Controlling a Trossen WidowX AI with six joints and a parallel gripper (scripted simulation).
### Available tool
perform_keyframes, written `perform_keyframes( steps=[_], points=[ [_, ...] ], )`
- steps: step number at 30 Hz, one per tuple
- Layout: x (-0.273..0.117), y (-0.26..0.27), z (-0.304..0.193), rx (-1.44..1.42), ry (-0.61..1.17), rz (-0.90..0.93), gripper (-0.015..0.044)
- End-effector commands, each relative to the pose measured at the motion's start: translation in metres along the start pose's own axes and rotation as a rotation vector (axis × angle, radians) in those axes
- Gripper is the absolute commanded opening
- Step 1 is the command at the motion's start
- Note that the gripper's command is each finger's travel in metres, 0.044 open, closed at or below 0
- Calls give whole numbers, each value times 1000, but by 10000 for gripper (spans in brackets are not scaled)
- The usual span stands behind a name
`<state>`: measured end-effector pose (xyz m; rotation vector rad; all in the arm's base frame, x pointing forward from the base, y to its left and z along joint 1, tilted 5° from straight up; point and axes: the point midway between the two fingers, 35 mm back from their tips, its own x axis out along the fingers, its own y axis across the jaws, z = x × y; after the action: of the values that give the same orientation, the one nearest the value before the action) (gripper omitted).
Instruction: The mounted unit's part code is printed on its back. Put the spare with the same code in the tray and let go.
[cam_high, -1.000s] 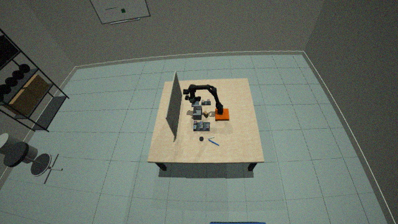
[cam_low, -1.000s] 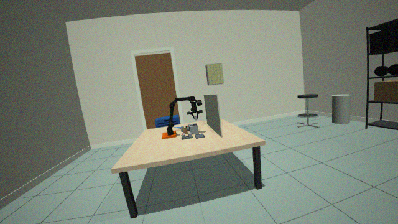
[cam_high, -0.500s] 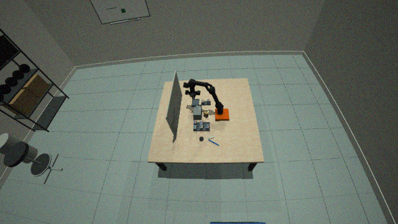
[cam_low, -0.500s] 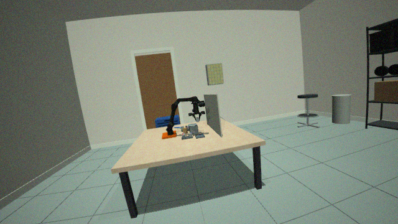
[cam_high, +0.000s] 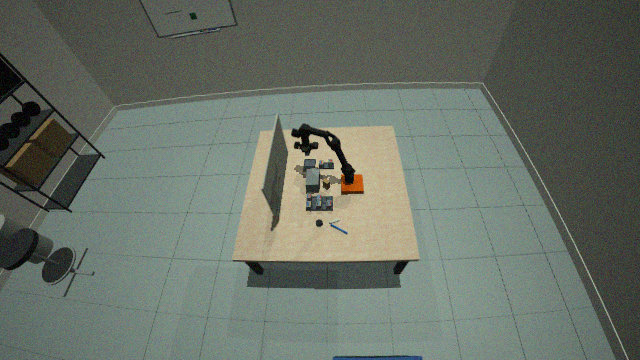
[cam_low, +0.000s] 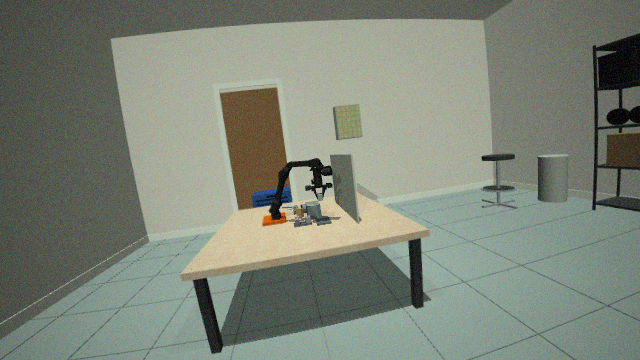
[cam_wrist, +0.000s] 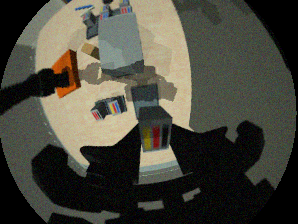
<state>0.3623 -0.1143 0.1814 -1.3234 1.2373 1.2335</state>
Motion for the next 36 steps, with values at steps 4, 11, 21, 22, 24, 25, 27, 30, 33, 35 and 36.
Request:
perform_keyframes(
  steps=[4,11,21,22,24,25,27,30,33,35,36],
  points=[
    [4,-2,-2,-3,5,-6,0],
    [9,-3,-3,-3,5,-6,0],
    [16,-5,-3,-3,5,-6,0],
    [16,-5,-3,-3,5,-6,0],
    [18,-5,-3,-3,5,-6,0],
    [18,-5,-4,-3,5,-6,0],
    [20,-6,-4,-3,5,-6,0],
    [22,-6,-4,-3,5,-6,0],
    [24,-6,-4,-3,5,-6,0],
    [25,-7,-4,-3,5,-6,0],
    [26,-7,-4,-3,5,-6,0]
  ],
)
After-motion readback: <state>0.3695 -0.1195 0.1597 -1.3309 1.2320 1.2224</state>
